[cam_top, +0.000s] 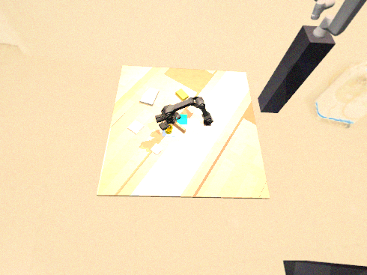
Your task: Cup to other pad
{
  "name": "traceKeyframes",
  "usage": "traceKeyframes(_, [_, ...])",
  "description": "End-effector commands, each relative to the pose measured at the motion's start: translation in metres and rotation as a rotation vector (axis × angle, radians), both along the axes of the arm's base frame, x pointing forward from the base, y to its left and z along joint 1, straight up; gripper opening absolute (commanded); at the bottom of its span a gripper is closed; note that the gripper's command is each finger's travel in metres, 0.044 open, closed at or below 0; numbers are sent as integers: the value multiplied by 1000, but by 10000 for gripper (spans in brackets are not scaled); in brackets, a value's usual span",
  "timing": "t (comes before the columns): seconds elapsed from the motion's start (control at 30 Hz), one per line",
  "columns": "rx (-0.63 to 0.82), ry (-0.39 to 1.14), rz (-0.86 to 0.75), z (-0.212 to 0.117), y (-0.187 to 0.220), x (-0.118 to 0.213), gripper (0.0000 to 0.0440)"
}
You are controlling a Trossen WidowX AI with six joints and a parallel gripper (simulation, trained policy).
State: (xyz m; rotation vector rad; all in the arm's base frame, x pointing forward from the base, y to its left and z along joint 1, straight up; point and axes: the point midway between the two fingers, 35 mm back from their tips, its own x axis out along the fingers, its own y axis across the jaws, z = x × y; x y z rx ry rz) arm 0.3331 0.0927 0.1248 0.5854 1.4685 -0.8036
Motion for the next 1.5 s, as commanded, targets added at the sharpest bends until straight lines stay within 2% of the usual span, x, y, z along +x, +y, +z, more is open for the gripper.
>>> traceKeyframes(0.0, [-16, 22, -1, -15, -1, -2, 183])
traceKeyframes(0.37, [-24, 70, 56, -59, -2, -7, 180])
traceKeyframes(0.57, [-29, 73, 92, -65, -5, -9, 37])
traceKeyframes(0.63, [-34, 75, 101, -64, -6, -11, 2])
traceKeyframes(0.93, [-29, 68, 78, -47, -11, -15, 0])
traceKeyframes(1.47, [-1, 17, -41, 8, -37, -27, 6])
